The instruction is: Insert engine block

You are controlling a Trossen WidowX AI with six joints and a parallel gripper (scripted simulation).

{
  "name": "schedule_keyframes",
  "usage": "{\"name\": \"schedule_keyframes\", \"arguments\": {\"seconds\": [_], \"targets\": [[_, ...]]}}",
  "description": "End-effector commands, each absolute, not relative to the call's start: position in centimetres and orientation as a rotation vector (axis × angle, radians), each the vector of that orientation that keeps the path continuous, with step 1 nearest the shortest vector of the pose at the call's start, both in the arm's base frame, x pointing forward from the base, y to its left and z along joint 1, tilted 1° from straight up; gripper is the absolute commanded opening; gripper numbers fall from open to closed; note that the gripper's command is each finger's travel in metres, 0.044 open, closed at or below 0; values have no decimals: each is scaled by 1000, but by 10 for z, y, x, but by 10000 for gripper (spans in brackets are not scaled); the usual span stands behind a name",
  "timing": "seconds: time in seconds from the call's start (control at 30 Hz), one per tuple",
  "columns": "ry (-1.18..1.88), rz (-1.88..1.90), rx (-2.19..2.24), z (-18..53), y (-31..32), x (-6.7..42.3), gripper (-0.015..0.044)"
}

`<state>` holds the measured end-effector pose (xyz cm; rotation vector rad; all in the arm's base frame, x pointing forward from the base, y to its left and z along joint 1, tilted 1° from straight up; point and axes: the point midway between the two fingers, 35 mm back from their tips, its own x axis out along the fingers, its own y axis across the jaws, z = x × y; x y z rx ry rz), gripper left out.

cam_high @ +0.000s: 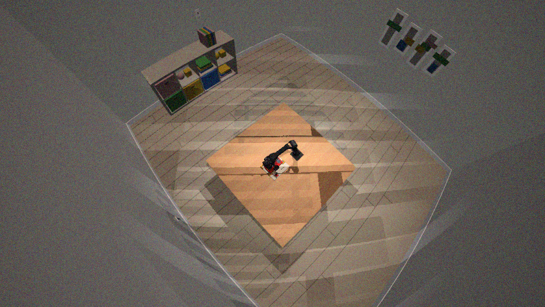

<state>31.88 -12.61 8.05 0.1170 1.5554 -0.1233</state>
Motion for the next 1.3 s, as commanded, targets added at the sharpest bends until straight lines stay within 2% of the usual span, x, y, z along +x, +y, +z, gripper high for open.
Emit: {"name": "schedule_keyframes", "arguments": {"seconds": [0.0, 0.17, 0.73, 1.27], "targets": [[1547, -125, 113, 93, -127, 320, 440], [1547, -125, 113, 93, -127, 320, 440], [1547, -125, 113, 93, -127, 320, 0], [1547, -125, 113, 93, -127, 320, 0]]}}
